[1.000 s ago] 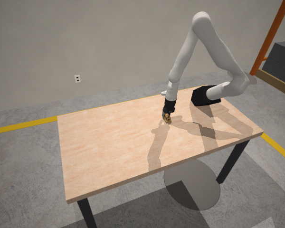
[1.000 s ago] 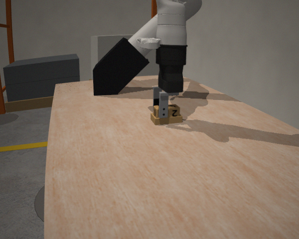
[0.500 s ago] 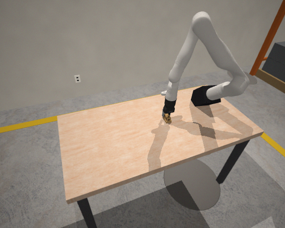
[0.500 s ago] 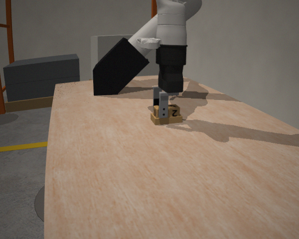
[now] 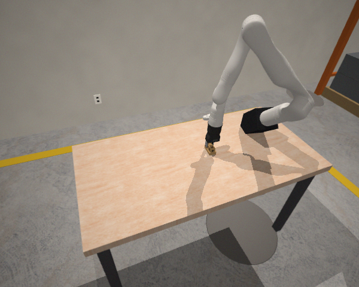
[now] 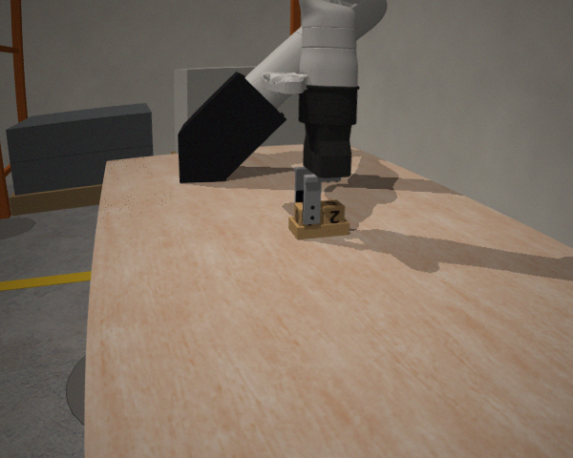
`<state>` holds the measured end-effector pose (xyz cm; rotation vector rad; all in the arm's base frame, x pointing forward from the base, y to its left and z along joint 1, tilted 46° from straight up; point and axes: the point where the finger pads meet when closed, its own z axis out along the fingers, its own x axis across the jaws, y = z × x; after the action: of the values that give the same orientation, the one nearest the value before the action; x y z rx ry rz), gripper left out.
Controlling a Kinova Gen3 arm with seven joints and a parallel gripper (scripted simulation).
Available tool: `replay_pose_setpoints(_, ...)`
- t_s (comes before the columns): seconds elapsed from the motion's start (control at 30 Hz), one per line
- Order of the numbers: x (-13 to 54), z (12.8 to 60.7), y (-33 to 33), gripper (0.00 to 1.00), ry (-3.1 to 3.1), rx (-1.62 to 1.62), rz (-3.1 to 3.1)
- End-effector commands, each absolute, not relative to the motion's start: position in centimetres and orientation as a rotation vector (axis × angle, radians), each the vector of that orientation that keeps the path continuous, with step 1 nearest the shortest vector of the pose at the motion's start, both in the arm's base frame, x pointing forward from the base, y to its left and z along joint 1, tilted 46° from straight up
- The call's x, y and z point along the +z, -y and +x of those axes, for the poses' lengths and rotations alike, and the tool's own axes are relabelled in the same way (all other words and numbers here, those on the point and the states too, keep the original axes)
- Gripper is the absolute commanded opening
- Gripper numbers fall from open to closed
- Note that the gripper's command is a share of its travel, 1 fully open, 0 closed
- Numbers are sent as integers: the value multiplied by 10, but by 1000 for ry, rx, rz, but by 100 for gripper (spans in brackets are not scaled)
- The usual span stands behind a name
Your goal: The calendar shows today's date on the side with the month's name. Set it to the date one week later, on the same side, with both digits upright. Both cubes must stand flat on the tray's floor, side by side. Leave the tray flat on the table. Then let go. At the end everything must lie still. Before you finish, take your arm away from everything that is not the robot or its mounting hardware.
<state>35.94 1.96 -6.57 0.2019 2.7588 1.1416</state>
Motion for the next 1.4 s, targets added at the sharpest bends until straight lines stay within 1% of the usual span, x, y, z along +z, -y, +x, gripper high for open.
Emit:
replay_pose_setpoints(0.0, -68, 358, -19, 57, -2762, 1135, 195)
replay_pose_setpoints(0.9, -61, 354, -13, 57, -2763, 1142, 197)
replay_pose_setpoints(1.37, -11, 344, 37, 57, -2758, 1139, 197)
